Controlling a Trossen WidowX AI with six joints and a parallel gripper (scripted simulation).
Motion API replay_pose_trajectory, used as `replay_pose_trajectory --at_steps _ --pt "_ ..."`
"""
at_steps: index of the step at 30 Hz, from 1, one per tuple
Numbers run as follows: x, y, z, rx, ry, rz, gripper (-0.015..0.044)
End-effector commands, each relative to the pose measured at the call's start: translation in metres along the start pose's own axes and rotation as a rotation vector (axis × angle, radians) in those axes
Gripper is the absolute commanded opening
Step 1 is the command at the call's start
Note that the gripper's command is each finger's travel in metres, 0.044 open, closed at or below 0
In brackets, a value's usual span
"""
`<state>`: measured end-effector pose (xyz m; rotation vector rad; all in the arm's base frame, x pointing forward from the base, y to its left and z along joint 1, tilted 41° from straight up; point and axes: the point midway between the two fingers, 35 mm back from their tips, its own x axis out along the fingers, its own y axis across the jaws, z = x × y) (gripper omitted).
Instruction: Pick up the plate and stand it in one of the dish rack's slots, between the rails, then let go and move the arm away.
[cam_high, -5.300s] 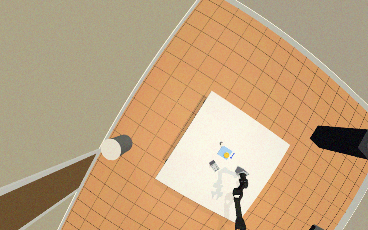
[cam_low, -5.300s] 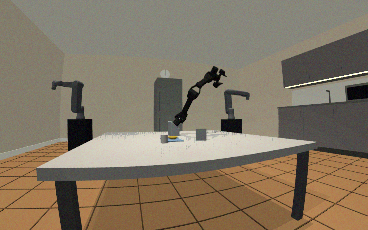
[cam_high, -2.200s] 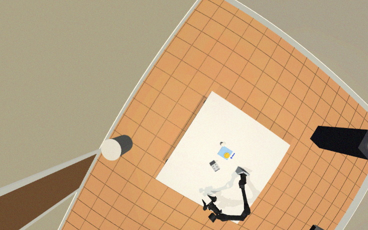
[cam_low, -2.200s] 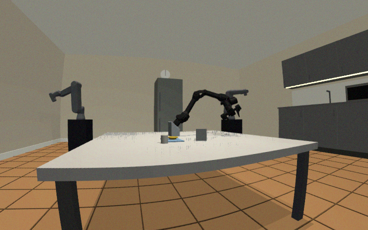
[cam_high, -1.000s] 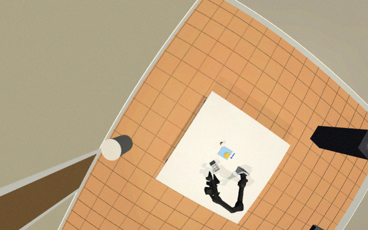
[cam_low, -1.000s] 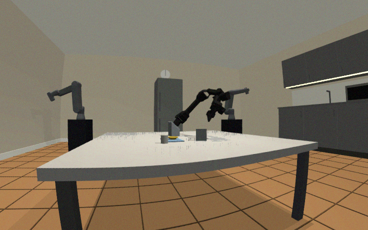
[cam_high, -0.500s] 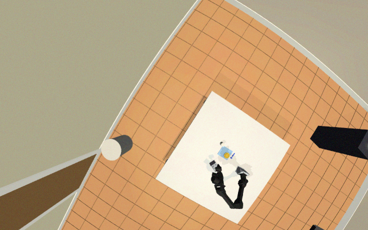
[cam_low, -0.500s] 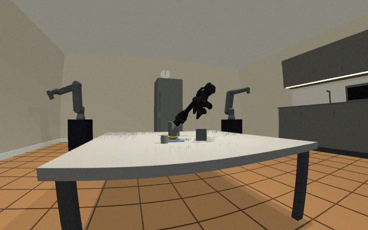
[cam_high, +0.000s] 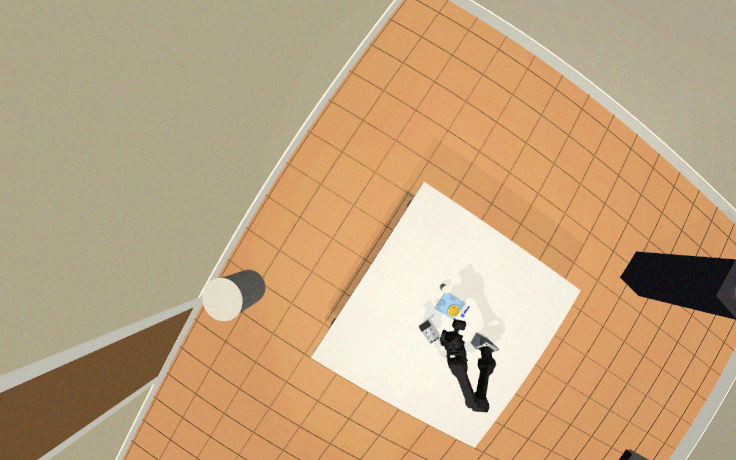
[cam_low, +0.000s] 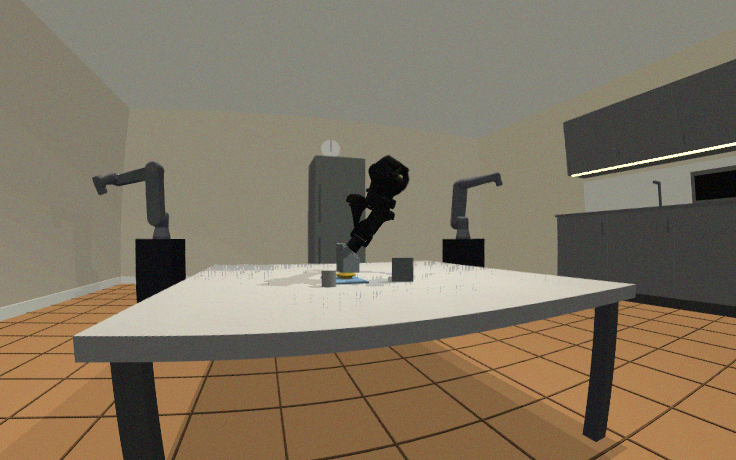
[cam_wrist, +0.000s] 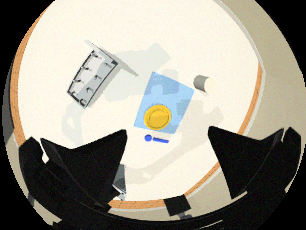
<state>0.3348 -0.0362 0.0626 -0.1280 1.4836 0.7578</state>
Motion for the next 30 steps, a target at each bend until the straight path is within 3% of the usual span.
replay_pose_trajectory --at_steps 1,14,19,25,30 --pt "0.004 -0.010 -0.017 0.099 -0.007 0.064 0.0400" --pt "0.009 -0.038 -0.077 0.429 -0.058 0.290 0.0400" --pt "0.013 -0.038 -0.079 0.446 -0.062 0.302 0.0400" --pt "0.105 -0.015 -0.052 0.445 -0.066 0.303 0.0400" --pt "0.116 -0.009 -0.053 0.444 -0.066 0.305 0.0400"
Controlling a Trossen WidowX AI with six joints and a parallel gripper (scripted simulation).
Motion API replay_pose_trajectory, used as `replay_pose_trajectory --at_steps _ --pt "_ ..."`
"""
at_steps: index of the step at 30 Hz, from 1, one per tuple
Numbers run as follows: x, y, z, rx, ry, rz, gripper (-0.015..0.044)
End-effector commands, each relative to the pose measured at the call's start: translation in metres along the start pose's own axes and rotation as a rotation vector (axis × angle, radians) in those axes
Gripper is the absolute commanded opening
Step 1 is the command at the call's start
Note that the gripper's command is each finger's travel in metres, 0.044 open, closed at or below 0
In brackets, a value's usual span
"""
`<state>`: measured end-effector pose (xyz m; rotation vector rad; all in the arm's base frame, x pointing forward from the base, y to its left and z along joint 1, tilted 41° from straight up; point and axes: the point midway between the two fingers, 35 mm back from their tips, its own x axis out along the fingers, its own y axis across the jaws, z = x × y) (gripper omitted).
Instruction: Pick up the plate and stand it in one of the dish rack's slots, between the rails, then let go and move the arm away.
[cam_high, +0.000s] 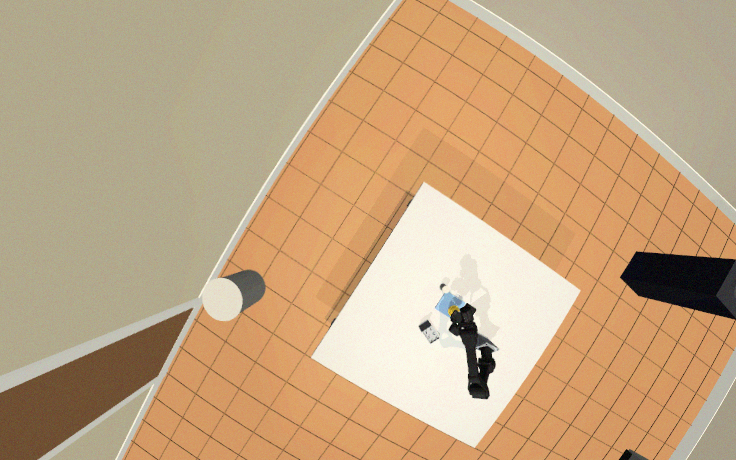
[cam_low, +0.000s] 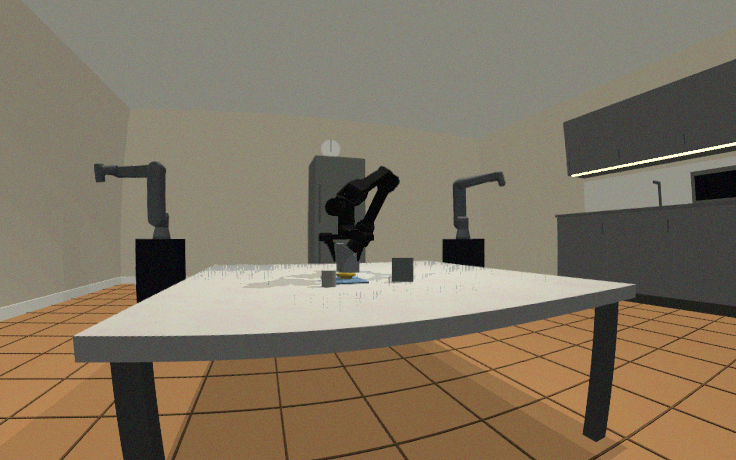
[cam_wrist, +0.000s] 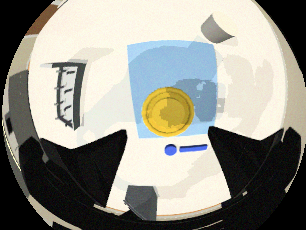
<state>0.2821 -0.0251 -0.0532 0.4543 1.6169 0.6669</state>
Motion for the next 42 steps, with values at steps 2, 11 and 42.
replay_pose_trajectory --at_steps 2,11,42 --pt "0.000 -0.003 0.001 0.008 -0.031 -0.005 0.0400" --pt "0.012 -0.003 0.002 0.008 -0.031 -0.005 0.0400" --pt "0.060 -0.002 0.001 0.007 -0.031 -0.002 0.0400"
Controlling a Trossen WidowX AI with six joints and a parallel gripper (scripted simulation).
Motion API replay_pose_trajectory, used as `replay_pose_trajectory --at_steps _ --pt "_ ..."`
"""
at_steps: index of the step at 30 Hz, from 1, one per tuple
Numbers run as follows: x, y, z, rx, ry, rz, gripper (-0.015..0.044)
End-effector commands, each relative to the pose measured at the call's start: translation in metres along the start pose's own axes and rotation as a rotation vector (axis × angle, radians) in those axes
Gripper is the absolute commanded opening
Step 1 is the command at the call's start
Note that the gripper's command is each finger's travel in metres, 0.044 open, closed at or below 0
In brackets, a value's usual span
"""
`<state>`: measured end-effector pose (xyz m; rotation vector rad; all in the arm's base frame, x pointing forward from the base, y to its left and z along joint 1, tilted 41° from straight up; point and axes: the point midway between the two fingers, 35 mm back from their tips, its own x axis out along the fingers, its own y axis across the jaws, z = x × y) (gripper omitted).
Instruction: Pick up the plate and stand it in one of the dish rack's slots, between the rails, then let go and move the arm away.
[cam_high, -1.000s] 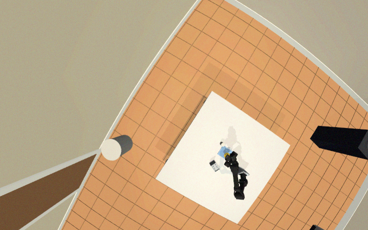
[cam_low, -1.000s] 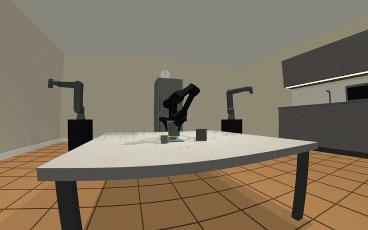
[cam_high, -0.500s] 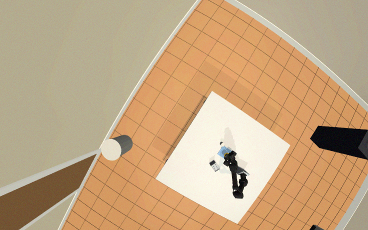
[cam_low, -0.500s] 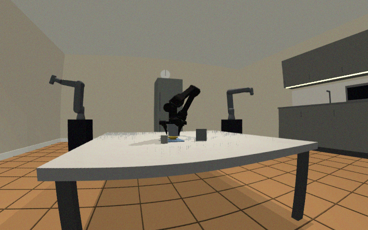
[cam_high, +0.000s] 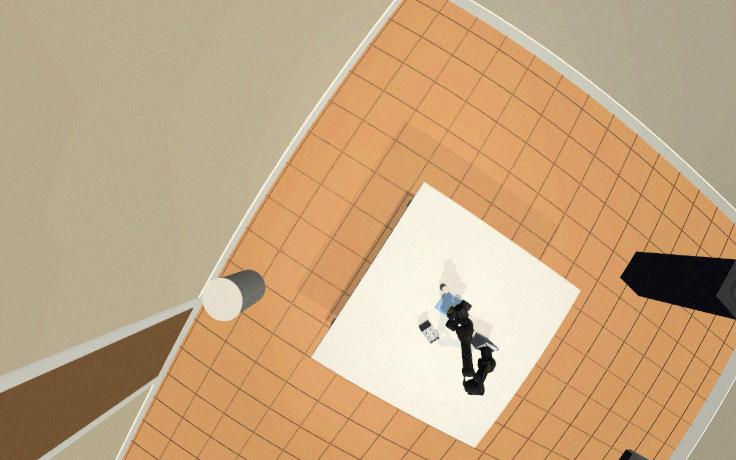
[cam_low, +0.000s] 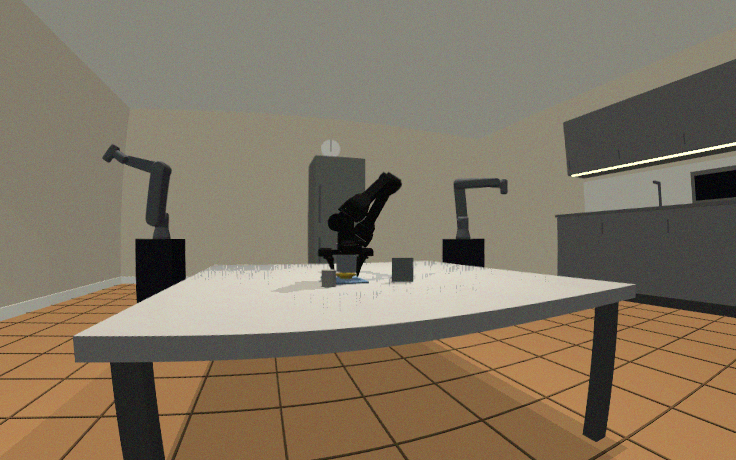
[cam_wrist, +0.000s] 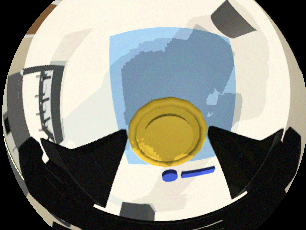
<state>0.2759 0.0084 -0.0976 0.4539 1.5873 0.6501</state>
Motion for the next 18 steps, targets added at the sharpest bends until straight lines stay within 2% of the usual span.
replay_pose_trajectory --at_steps 1,8,18 --pt "0.0037 0.0007 -0.0015 0.009 0.001 0.007 0.0393" --pt "0.0037 0.0007 -0.0015 0.009 0.001 0.007 0.0390" --pt "0.0037 0.0007 -0.0015 0.009 0.001 0.007 0.0323"
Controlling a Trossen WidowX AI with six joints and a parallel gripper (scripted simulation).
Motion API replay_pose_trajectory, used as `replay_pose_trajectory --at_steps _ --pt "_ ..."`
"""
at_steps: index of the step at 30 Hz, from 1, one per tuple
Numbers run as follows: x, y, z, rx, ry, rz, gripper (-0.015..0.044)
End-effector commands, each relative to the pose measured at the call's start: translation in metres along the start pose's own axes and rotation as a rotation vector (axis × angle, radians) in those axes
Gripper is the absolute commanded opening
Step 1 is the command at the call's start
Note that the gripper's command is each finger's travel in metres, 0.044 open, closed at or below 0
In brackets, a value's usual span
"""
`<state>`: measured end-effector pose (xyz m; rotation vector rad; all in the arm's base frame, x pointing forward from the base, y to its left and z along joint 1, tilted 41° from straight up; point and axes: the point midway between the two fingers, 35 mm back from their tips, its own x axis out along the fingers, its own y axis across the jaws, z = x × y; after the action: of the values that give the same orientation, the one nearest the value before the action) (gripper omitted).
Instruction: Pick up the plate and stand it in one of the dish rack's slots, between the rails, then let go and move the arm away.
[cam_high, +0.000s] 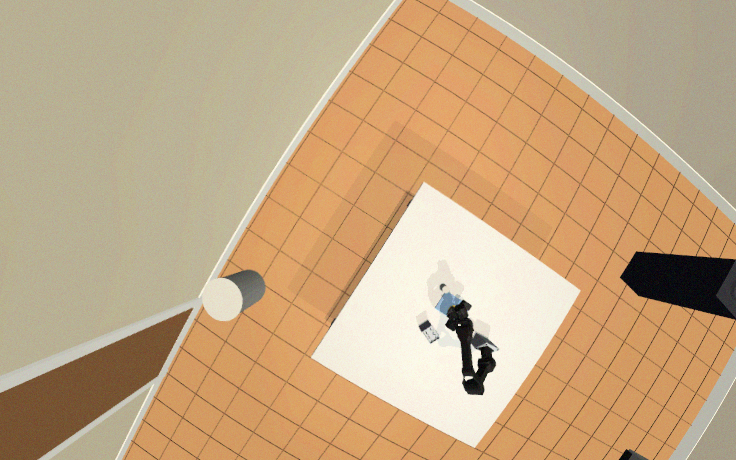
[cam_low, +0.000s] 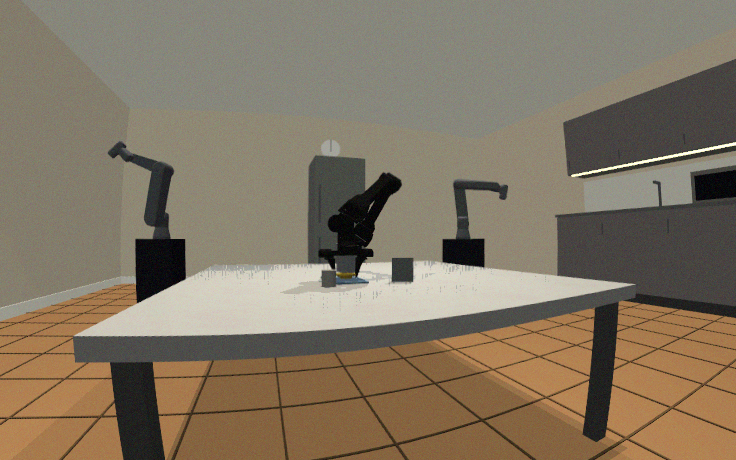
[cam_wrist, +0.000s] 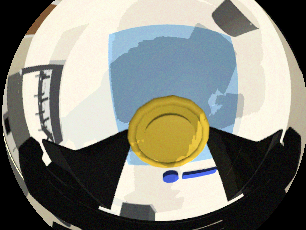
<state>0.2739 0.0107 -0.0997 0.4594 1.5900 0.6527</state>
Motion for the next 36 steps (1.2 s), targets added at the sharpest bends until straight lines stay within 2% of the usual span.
replay_pose_trajectory --at_steps 1,12,36 --pt "0.000 0.000 0.000 0.006 -0.001 0.002 0.0297" --pt "-0.049 -0.006 0.011 0.007 -0.003 -0.006 0.0008" --pt "-0.156 -0.010 0.018 0.008 -0.001 -0.007 0.0000"
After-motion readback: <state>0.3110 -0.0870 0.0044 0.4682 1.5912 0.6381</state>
